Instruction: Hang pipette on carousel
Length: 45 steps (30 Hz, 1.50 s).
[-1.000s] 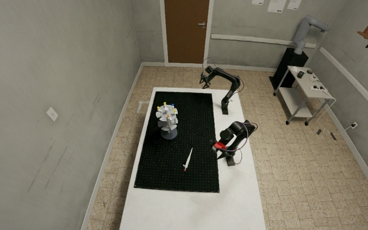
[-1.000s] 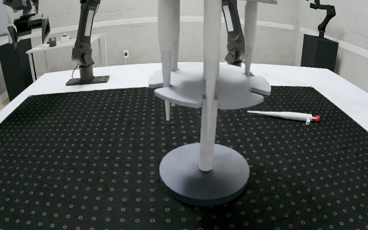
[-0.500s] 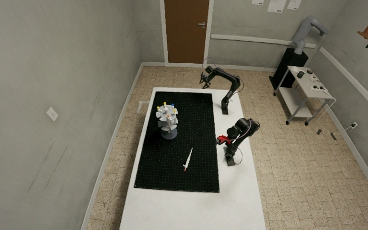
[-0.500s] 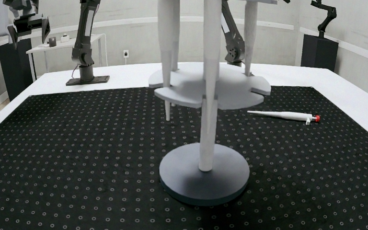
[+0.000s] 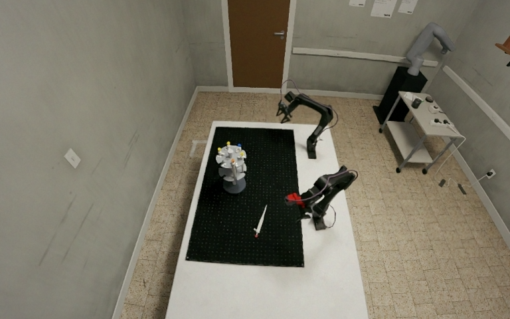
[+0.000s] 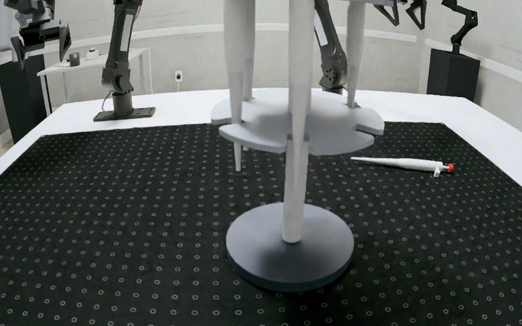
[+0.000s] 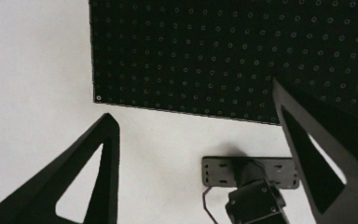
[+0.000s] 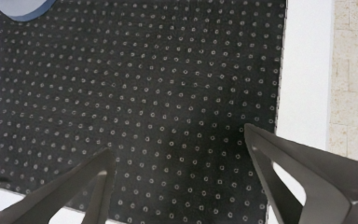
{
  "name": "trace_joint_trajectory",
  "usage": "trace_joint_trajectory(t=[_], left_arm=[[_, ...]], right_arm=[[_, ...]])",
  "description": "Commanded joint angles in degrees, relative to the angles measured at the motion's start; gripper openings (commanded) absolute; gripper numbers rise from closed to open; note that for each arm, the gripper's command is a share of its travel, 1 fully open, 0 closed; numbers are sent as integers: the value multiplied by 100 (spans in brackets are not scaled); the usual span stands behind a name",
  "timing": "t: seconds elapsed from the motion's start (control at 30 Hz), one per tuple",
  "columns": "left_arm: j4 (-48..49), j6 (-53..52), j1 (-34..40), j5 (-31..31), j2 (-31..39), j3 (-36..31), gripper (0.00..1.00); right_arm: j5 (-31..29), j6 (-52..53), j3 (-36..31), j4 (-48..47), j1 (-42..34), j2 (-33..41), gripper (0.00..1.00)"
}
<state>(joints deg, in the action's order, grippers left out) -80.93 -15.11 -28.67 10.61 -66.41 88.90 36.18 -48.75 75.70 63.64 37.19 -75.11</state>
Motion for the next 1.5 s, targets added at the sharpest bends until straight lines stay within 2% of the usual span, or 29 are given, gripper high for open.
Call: trace_joint_trajectory(t=[0.0, 0.07, 0.43, 0.5, 0.57, 0.97, 1.0, 1.13, 1.2, 1.3, 1.47], left_arm=[[629, -898, 113, 714, -171, -287, 100], [629, -898, 113, 714, -171, -287, 100], [1873, -2755, 135, 2177, -750, -1355, 100], [1923, -3197, -63, 2479, -861, -1384, 100], [1904, -3314, -95, 2559, -895, -1140, 100], [1810, -3341, -60, 2626, -894, -1215, 100], [2004, -3036, 88, 2749, -783, -1418, 49], [2527, -1995, 473, 3031, -788, -1729, 49], [2527, -1995, 473, 3031, -788, -1729, 49], [3165, -1067, 804, 3194, -747, -2063, 49], [3787, -314, 814, 3390, -582, -2462, 49]], right_arm=[[93, -32, 113, -48, 53, -36, 100], [93, -32, 113, -48, 53, -36, 100], [93, -32, 113, -48, 53, -36, 100], [93, -32, 113, -48, 53, -36, 100], [93, -32, 113, -48, 53, -36, 100], [93, -32, 113, -48, 53, -36, 100], [93, -32, 113, -48, 53, -36, 100], [93, -32, 113, -48, 53, -36, 100], [93, -32, 113, -48, 53, -36, 100], [93, -32, 113, -48, 53, -36, 100], [93, -32, 113, -48, 53, -36, 100]])
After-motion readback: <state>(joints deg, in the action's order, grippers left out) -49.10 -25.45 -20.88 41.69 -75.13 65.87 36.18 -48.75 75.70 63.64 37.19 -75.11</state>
